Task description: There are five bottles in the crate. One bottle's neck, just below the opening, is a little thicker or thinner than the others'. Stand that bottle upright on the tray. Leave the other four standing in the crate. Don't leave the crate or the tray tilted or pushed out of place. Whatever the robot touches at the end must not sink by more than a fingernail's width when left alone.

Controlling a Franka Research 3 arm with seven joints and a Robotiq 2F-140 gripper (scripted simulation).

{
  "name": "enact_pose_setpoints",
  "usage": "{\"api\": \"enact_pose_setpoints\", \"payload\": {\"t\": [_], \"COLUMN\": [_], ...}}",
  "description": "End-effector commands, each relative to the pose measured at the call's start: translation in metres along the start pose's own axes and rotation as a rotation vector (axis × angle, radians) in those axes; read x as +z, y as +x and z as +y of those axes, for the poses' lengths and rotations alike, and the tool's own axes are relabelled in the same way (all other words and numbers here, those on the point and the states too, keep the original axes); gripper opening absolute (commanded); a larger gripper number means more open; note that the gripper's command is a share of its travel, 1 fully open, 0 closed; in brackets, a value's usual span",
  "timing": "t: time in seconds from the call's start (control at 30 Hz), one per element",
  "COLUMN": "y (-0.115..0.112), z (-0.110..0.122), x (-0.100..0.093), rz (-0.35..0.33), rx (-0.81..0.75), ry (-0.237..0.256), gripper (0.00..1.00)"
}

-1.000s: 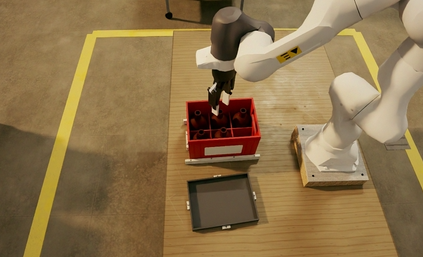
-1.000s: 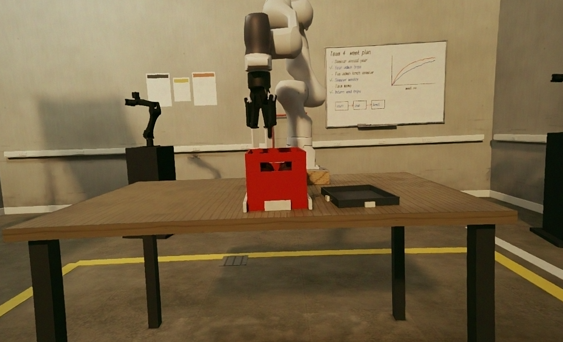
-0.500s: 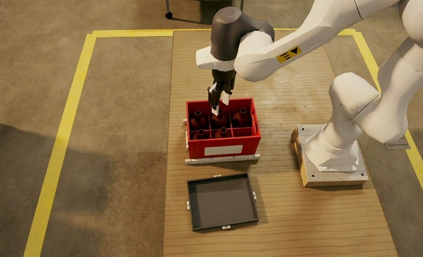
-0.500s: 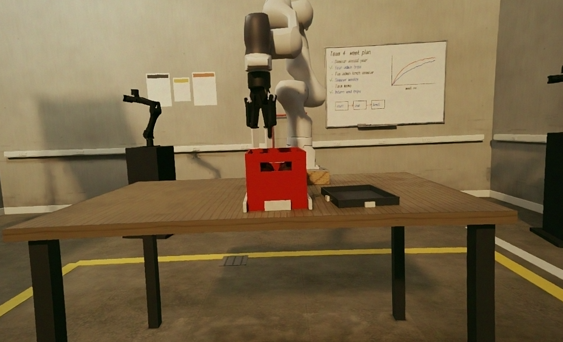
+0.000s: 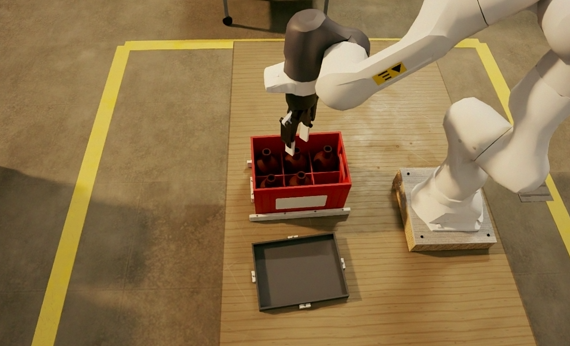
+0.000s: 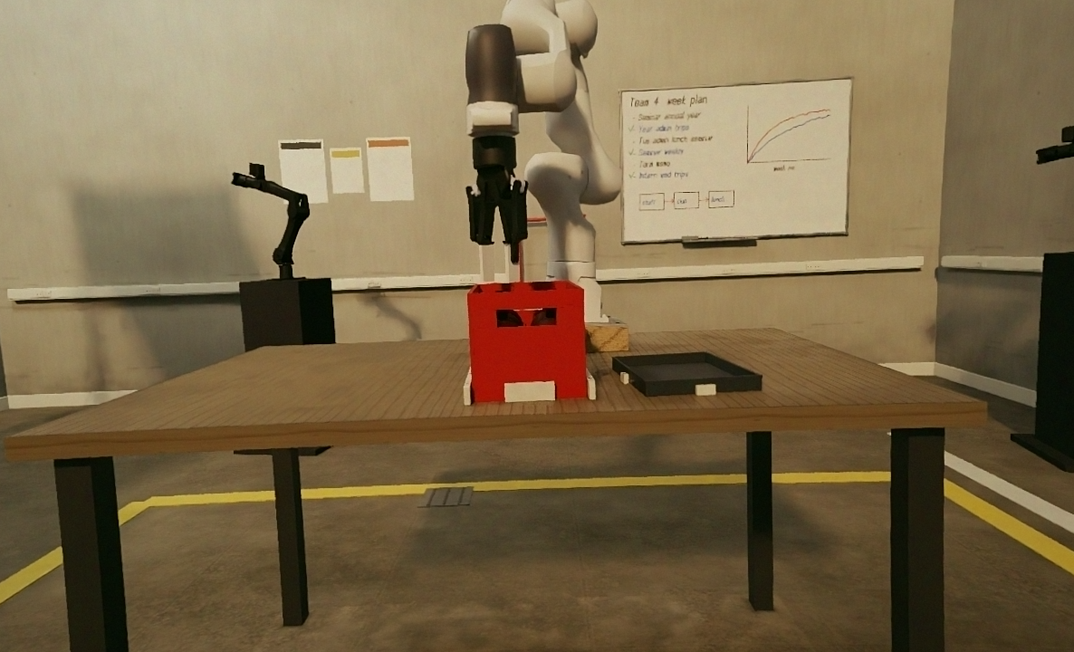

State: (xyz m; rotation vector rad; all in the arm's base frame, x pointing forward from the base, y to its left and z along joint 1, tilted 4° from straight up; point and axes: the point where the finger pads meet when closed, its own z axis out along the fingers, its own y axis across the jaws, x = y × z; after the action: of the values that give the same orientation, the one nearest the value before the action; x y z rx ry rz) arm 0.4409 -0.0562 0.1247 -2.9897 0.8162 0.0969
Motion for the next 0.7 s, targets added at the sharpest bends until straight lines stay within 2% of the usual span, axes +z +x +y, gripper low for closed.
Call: {"api": "enact_pose_setpoints", "payload": {"t": [0.0, 0.67], "y": [0.0, 0.0], "z": [0.0001, 0.0001], "x": [0.0012, 0.0096], "rz": [0.0, 0.0], "rx": [-0.002, -0.002], "ry": [0.0, 0.0], "gripper": [0.44, 0.44]}}
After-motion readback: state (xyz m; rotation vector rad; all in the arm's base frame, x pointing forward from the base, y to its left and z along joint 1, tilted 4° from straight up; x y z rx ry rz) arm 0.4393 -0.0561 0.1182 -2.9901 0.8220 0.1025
